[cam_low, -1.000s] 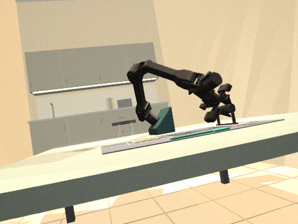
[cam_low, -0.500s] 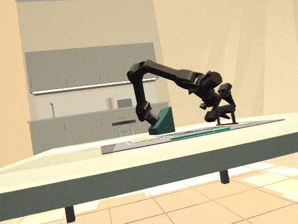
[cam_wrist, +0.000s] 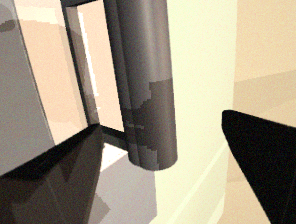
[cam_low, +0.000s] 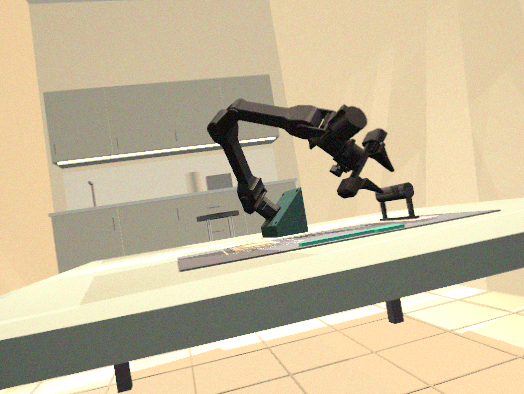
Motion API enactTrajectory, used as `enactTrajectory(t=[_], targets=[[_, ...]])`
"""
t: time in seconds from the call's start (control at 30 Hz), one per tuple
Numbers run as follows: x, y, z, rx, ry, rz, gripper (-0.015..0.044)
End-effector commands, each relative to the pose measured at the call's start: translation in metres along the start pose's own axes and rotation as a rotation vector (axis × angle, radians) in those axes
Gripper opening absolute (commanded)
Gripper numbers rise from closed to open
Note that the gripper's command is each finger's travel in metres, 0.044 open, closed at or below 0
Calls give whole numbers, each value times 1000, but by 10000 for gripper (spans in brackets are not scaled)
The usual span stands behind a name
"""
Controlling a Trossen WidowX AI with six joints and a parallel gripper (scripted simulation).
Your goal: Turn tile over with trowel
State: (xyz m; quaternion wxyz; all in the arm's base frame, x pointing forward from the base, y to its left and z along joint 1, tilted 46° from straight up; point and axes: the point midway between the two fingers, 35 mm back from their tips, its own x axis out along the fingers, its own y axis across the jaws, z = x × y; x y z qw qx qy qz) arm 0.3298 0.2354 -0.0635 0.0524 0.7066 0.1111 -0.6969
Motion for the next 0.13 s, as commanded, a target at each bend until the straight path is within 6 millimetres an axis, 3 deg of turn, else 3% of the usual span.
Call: enactTrajectory(t=[0.0, 0.1], targets=[[-36, -32, 25, -12, 1, -4, 300], [-66, -52, 49, -10, 2, -6, 300]])
